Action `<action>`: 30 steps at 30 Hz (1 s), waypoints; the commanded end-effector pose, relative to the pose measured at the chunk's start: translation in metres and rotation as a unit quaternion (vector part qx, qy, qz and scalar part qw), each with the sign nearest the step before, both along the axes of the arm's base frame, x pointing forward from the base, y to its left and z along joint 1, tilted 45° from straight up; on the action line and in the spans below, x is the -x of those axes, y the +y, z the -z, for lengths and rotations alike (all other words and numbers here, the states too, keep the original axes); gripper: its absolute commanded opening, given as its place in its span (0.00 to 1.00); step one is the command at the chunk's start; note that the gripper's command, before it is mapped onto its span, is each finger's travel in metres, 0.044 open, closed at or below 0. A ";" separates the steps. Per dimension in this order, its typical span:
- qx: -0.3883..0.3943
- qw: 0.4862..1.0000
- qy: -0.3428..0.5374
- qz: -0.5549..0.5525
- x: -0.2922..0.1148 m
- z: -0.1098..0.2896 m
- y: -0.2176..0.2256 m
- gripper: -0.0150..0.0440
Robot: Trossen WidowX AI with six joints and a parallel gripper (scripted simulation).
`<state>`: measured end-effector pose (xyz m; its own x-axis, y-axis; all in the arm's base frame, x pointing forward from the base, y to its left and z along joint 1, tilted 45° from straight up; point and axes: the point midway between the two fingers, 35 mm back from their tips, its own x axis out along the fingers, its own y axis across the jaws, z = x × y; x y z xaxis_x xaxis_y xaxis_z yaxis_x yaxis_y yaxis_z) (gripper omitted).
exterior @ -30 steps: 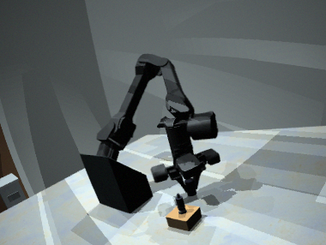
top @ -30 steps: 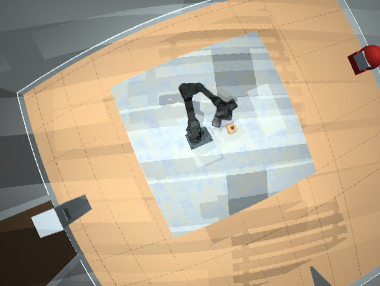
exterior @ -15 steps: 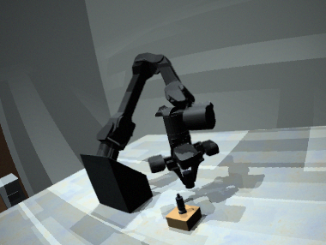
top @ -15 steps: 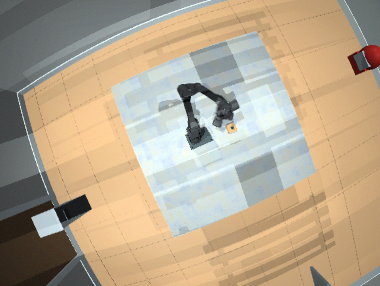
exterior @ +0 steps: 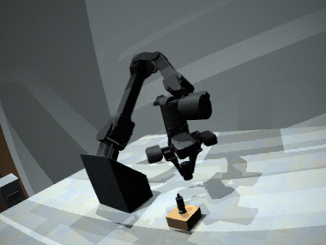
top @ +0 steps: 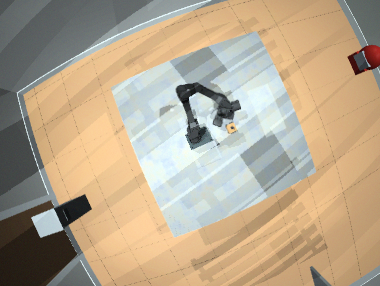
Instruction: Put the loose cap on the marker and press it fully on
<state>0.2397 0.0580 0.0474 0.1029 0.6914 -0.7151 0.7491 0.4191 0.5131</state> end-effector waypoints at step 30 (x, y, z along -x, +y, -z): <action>0.009 1.000 -0.007 0.003 -0.035 0.028 -0.088 0.25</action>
<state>0.2734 -0.0219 0.0219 0.1175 0.6801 -0.7236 0.7452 0.4213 0.5170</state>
